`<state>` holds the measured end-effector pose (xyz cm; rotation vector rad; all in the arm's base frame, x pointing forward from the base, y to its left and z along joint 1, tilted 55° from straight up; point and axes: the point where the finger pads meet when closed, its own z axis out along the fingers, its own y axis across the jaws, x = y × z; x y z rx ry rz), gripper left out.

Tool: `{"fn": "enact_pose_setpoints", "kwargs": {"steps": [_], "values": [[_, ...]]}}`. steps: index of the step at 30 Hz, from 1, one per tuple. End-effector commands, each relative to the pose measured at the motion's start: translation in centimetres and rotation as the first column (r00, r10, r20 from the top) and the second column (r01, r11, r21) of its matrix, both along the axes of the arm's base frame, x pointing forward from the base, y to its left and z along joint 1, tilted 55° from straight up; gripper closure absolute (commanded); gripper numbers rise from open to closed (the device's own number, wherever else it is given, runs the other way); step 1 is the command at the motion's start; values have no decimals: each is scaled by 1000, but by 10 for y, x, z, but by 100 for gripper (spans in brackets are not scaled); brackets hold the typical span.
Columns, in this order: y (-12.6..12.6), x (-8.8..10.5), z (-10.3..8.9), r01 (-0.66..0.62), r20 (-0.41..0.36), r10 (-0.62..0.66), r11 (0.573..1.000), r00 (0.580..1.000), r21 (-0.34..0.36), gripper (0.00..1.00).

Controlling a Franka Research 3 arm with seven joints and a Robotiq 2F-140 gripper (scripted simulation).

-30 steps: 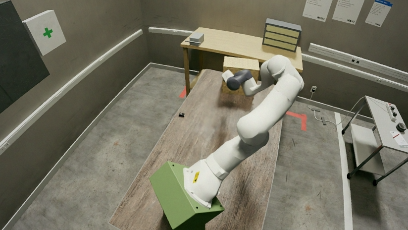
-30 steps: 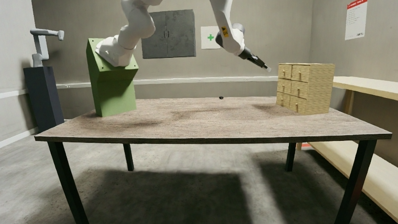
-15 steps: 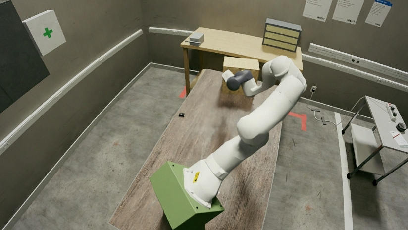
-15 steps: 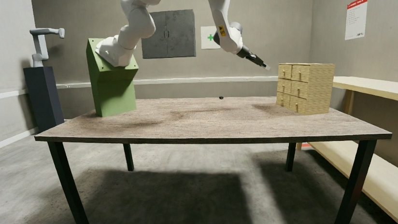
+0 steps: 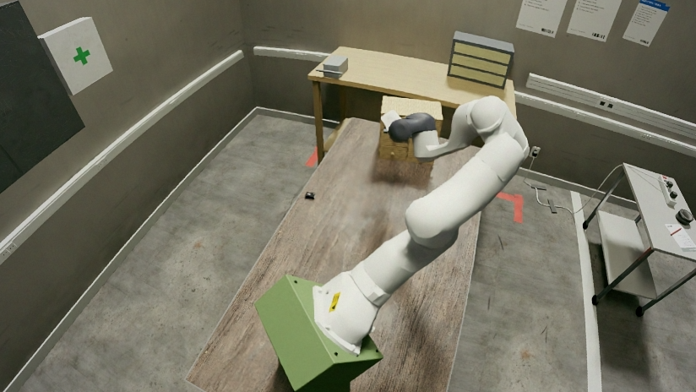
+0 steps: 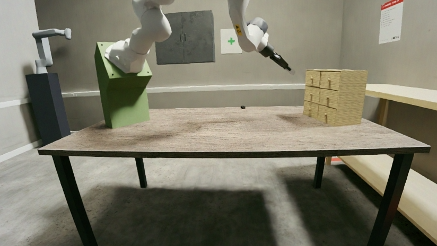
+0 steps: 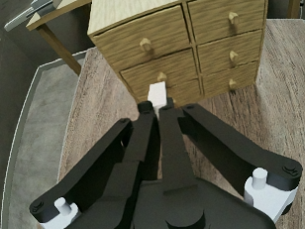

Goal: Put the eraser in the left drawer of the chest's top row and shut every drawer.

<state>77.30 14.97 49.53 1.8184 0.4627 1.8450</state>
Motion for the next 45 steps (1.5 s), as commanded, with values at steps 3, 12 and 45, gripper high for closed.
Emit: {"fn": "enact_pose_setpoints", "kwargs": {"steps": [3,12,45], "values": [[5,-17,-3,95,-128,-106,991,986,-90,90],[10,-44,-2,209,-276,-226,974,934,-88,90],[24,-119,1,491,-633,-484,852,604,-183,90]]}}
